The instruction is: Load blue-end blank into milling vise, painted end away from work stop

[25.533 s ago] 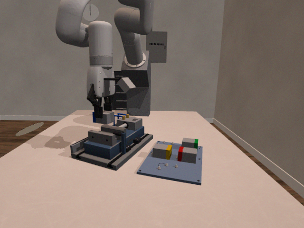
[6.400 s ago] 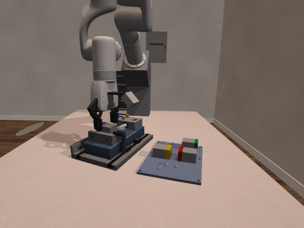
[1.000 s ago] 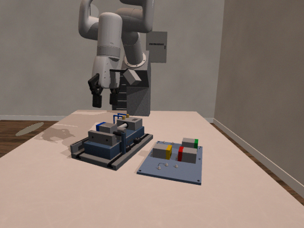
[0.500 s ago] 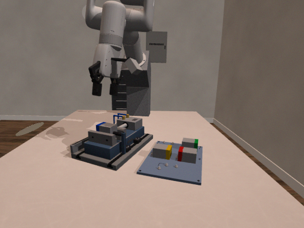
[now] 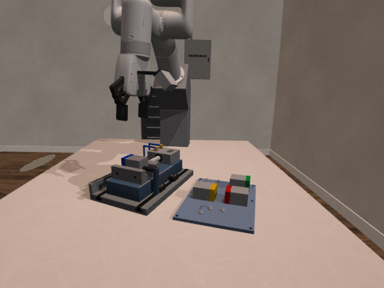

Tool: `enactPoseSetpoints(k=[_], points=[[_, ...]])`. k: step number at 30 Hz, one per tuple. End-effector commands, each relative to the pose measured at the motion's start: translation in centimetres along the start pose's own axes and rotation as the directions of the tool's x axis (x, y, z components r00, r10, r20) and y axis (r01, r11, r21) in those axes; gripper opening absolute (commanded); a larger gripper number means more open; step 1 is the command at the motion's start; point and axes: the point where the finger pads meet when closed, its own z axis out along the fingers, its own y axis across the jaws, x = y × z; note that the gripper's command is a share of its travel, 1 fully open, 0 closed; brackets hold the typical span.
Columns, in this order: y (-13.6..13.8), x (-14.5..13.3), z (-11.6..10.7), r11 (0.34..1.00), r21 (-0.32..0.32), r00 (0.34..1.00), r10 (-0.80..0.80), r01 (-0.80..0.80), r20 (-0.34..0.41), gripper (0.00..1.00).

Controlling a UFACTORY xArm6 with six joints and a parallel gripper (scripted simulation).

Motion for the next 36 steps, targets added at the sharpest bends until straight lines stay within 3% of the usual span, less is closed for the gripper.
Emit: enactPoseSetpoints(k=[1, 36], points=[[0.30, -0.06, 0.17, 0.999, 0.039, 0.999, -0.005, 0.007, -0.047, 1.00], [0.19, 0.03, 1.01, 0.999, 0.039, 0.999, -0.005, 0.007, -0.046, 1.00]])
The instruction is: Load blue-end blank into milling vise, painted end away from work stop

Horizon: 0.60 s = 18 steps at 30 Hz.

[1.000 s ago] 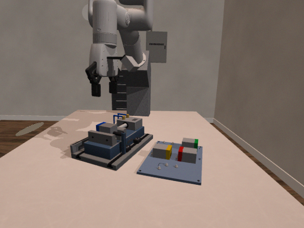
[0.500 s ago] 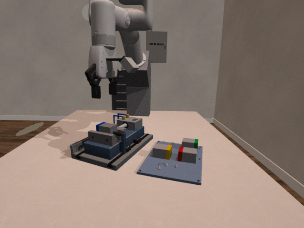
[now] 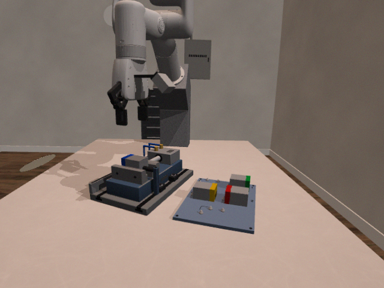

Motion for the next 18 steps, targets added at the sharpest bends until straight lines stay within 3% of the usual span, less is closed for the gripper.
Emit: enactPoseSetpoints(k=[1, 18], points=[[0.11, 0.04, -0.02, 1.000, -0.003, 1.000, 0.000, 0.000, -0.001, 1.00], [0.09, 0.06, 0.12, 1.000, -0.003, 1.000, 0.000, 0.000, -0.001, 1.00]])
